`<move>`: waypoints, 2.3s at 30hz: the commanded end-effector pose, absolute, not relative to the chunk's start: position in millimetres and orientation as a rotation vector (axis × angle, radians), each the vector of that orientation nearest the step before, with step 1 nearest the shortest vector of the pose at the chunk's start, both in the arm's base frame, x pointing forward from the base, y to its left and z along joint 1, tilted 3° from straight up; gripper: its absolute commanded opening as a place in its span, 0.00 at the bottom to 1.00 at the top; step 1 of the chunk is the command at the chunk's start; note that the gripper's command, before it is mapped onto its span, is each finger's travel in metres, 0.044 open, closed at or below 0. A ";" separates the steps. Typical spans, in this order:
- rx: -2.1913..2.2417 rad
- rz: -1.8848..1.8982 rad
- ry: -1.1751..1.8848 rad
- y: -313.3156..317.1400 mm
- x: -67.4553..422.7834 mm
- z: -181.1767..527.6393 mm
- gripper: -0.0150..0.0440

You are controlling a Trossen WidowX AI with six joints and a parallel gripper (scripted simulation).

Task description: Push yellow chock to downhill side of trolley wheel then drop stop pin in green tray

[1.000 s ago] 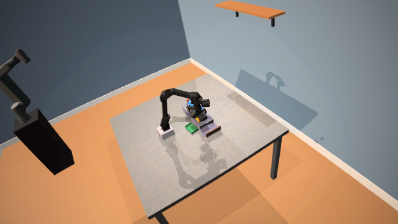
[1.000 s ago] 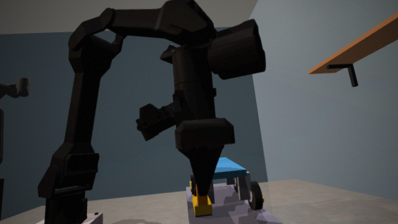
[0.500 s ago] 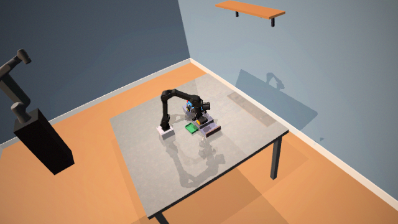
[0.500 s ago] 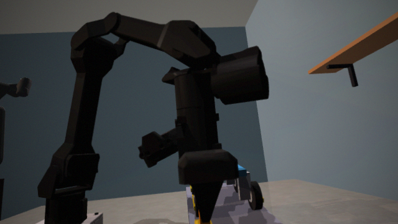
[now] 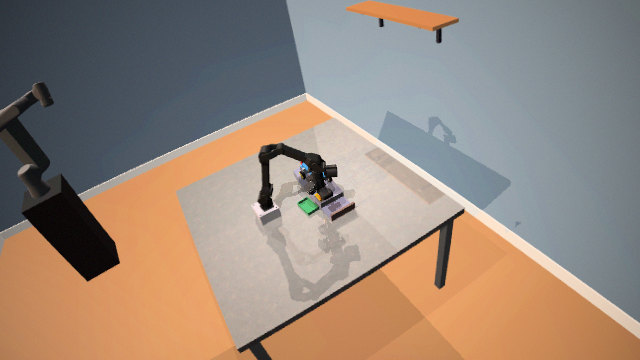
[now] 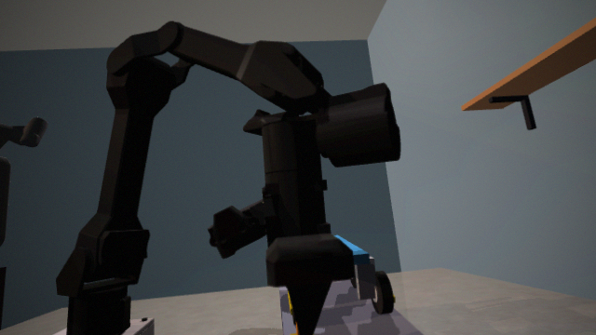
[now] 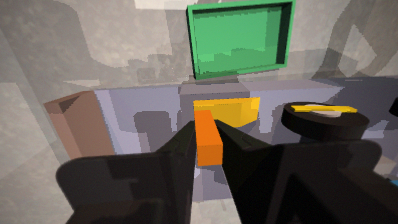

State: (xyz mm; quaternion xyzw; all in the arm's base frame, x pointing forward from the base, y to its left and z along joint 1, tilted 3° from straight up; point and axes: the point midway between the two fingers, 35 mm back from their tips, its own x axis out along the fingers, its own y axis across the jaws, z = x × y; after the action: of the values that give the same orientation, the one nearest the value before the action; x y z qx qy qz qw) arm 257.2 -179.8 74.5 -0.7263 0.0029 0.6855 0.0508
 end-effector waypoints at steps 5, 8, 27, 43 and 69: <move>-2.216 2.076 0.011 -171.4 257.5 75.2 0.25; -2.216 2.076 0.011 -169.3 257.5 75.3 0.25; -2.216 2.075 0.010 -155.7 258.0 76.3 0.25; -2.215 2.075 0.009 -143.7 258.5 77.2 0.25; -2.216 2.076 0.010 -150.5 255.1 98.2 0.58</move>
State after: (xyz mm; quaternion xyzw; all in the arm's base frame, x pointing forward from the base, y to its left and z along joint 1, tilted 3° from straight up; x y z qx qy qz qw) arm 254.8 -149.0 84.3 -0.7226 0.0040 0.6890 0.0552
